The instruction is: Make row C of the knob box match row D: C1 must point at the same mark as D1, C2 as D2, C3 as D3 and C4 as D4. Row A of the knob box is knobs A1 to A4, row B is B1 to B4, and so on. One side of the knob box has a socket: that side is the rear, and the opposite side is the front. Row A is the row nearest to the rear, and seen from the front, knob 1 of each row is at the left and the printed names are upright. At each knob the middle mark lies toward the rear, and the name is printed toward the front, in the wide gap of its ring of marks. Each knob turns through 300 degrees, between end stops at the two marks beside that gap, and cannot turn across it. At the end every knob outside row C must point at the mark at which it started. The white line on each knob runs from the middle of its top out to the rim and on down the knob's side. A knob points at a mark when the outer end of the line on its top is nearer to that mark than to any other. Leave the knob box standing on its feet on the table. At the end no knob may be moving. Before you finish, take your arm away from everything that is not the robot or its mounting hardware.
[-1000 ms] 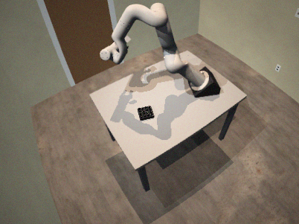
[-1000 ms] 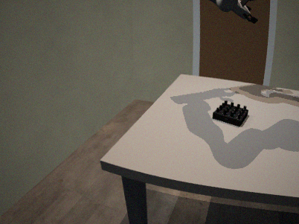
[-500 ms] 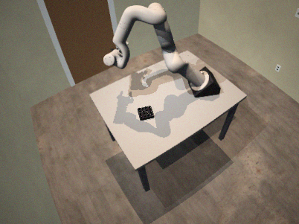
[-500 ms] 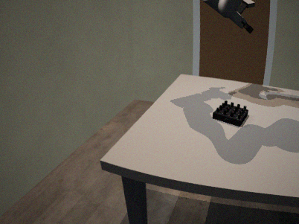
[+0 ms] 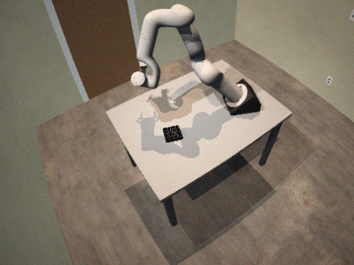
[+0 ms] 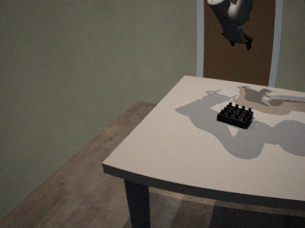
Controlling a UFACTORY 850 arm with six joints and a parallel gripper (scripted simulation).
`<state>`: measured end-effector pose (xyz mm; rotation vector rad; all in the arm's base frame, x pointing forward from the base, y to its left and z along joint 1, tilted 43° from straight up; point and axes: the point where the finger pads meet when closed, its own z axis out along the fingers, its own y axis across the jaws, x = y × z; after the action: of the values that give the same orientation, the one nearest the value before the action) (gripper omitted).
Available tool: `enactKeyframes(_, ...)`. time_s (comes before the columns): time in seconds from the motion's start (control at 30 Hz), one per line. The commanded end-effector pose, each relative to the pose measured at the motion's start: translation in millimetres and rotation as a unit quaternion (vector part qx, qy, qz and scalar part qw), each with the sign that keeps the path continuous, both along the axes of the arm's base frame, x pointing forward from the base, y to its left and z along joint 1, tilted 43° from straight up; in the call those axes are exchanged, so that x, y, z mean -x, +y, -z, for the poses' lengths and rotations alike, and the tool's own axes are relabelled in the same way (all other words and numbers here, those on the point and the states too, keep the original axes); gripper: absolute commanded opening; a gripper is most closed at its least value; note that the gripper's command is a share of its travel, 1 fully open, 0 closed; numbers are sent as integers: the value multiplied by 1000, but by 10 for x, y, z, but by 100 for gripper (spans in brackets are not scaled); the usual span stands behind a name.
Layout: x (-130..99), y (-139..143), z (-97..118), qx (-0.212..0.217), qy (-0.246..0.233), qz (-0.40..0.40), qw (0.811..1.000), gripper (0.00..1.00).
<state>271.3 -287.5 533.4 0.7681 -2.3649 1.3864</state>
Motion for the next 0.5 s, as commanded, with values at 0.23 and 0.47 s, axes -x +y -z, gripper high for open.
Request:
enactKeyframes(0.23, -638, 498, 451, -5, 106, -188, 976, 100)
enactKeyframes(0.47, -975, 948, 788, 2, 177, -315, 932, 100)
